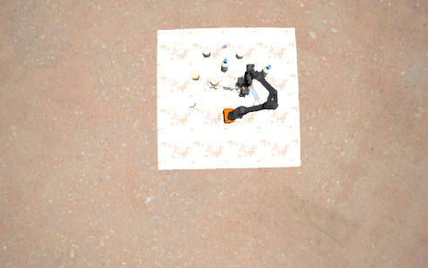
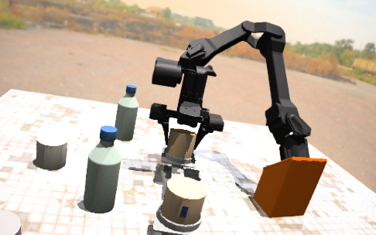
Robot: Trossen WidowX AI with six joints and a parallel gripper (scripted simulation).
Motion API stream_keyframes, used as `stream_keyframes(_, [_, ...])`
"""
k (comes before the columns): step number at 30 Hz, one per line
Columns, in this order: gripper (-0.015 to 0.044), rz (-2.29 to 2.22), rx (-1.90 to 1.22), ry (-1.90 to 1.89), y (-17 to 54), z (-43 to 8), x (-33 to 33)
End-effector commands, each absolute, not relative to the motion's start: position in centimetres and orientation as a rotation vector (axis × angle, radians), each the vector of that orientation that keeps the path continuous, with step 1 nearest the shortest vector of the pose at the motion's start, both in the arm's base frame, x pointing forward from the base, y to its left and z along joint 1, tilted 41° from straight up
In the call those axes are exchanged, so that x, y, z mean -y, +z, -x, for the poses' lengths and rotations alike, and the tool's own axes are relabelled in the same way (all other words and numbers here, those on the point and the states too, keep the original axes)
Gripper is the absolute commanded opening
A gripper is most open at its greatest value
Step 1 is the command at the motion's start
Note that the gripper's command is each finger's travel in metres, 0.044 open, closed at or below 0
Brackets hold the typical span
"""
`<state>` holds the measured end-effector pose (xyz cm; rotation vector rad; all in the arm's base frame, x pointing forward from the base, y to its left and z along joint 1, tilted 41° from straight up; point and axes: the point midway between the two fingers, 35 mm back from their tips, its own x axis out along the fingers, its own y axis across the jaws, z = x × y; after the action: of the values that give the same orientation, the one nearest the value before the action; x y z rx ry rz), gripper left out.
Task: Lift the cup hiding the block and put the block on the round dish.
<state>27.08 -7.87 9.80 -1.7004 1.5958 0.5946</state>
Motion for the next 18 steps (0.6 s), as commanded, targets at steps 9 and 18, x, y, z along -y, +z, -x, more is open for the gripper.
stream_keyframes(9, [0.0,1.698,-1.569,0.594,11.1,-27.4,6.4])
stream_keyframes(18, [0.0,1.697,-1.569,0.595,11.9,-27.3,5.7])
